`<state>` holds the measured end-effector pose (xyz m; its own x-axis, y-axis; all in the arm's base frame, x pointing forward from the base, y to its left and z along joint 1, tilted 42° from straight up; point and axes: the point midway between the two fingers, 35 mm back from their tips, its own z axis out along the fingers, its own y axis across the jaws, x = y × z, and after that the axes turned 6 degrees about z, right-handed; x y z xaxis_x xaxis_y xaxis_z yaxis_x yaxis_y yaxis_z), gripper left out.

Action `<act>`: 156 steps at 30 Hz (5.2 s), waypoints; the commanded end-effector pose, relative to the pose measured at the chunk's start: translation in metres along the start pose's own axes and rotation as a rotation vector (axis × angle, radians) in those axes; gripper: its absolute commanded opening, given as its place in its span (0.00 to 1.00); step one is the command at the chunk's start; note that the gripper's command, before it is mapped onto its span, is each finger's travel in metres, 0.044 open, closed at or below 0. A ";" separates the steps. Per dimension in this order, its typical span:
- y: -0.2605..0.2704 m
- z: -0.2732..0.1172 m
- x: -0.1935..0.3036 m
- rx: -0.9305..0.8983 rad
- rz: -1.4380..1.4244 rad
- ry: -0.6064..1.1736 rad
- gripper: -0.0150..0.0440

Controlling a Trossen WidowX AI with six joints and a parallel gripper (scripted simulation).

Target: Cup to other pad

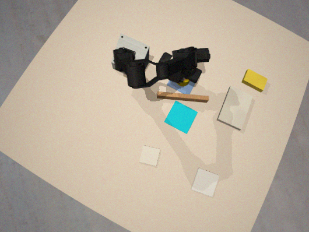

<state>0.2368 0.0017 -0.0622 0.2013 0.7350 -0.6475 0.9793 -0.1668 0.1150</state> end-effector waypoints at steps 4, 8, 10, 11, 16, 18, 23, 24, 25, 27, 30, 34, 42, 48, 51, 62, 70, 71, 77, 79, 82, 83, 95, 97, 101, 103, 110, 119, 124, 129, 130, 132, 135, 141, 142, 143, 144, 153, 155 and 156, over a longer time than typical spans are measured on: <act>0.000 0.000 0.000 0.001 0.000 -0.001 0.51; 0.000 0.000 0.000 0.001 0.000 -0.001 0.47; 0.000 0.000 0.000 0.001 0.000 -0.001 0.45; 0.000 0.000 0.000 0.001 0.000 -0.001 0.43; 0.000 0.000 0.000 0.001 0.000 -0.001 0.38; 0.000 0.000 0.000 0.001 0.000 -0.001 0.36; 0.000 0.000 0.000 0.001 0.000 -0.001 0.30; 0.000 0.000 0.000 0.001 0.000 -0.001 0.29; 0.000 0.000 0.000 0.001 0.000 -0.001 0.28; 0.000 0.000 0.000 0.001 -0.001 0.000 0.25; 0.000 -0.006 0.001 0.001 -0.001 0.000 0.25; 0.001 -0.019 0.002 0.002 -0.003 0.000 0.25; 0.000 -0.049 0.003 0.004 -0.007 -0.002 0.25; -0.002 -0.066 0.002 0.004 -0.009 -0.005 0.25; -0.002 -0.066 0.003 0.004 -0.009 -0.005 0.25; -0.002 -0.062 0.003 0.002 -0.018 -0.010 0.25; 0.000 -0.062 0.000 0.002 -0.017 -0.009 0.25; 0.001 -0.062 -0.002 0.002 -0.016 -0.009 0.25; 0.009 -0.063 -0.014 0.003 -0.012 -0.007 0.25; 0.012 -0.063 -0.018 0.003 -0.012 -0.007 0.25; 0.016 -0.063 -0.024 0.003 -0.011 -0.007 0.25; 0.017 -0.063 -0.026 0.003 -0.010 -0.007 0.25; 0.033 -0.063 -0.052 0.003 -0.009 -0.008 0.25; 0.036 -0.063 -0.057 0.003 -0.008 -0.008 0.25; 0.041 -0.063 -0.066 0.003 -0.008 -0.008 0.25; 0.043 -0.063 -0.070 0.003 -0.008 -0.009 0.25; 0.052 -0.064 -0.085 0.002 -0.008 -0.010 0.25; 0.065 -0.065 -0.106 0.002 -0.007 -0.011 0.25; 0.072 -0.065 -0.118 0.001 -0.007 -0.011 0.25; 0.079 -0.066 -0.130 0.001 -0.007 -0.012 0.25; 0.080 -0.067 -0.132 0.001 -0.007 -0.012 0.25; 0.083 -0.067 -0.137 0.001 -0.006 -0.012 0.25; 0.088 -0.068 -0.145 0.000 -0.006 -0.013 0.25; 0.093 -0.069 -0.154 0.000 -0.006 -0.014 0.25; 0.093 -0.068 -0.154 0.000 -0.006 -0.014 0.25; 0.093 -0.068 -0.154 0.000 -0.006 -0.014 0.25; 0.093 -0.067 -0.154 0.000 -0.006 -0.014 0.25; 0.094 -0.053 -0.154 0.000 -0.006 -0.014 0.25; 0.094 -0.050 -0.154 0.000 -0.006 -0.014 0.25; 0.094 -0.049 -0.154 0.000 -0.006 -0.014 0.25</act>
<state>0.3015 -0.0900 0.0914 0.2037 0.7298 -0.6526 0.9789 -0.1618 0.1246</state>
